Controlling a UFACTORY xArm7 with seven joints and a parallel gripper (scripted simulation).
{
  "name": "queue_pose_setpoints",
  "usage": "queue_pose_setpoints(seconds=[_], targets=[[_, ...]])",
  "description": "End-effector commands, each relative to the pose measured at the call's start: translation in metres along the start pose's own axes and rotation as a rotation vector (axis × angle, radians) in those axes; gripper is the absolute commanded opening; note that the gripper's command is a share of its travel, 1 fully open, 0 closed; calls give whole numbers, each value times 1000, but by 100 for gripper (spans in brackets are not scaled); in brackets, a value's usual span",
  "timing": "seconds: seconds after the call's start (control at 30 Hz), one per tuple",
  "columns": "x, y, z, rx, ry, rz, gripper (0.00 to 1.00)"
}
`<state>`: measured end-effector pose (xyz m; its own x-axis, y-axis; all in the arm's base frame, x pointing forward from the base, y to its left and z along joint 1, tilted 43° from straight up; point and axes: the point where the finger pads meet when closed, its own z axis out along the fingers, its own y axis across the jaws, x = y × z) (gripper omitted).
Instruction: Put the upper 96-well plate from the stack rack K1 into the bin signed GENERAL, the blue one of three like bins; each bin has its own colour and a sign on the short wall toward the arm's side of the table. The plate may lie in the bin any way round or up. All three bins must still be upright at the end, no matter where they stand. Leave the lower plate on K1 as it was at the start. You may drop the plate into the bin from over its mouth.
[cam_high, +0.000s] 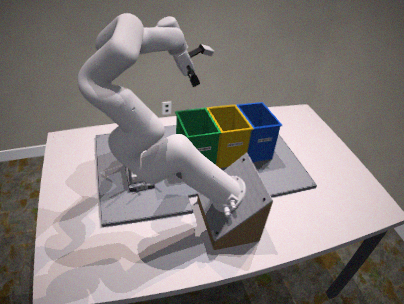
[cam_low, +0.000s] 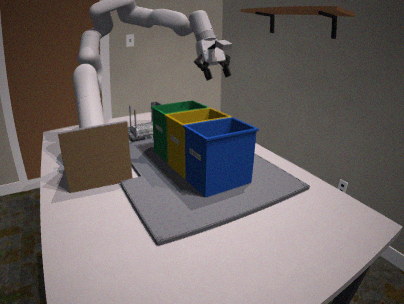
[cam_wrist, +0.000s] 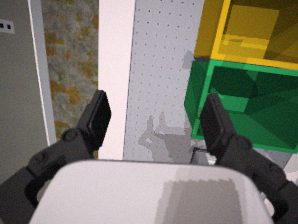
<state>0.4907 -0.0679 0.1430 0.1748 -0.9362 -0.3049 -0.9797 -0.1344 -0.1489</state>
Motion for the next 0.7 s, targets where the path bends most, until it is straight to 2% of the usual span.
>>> queue_pose_setpoints(seconds=[0.0, 0.1, 0.37, 0.67], targets=[[-12, 3, -9, 9, -14, -38, 100], [-25, 7, -15, 18, -50, -131, 100], [-42, 14, -23, 25, -77, -202, 100], [-77, 29, -39, 43, -129, -349, 100]])
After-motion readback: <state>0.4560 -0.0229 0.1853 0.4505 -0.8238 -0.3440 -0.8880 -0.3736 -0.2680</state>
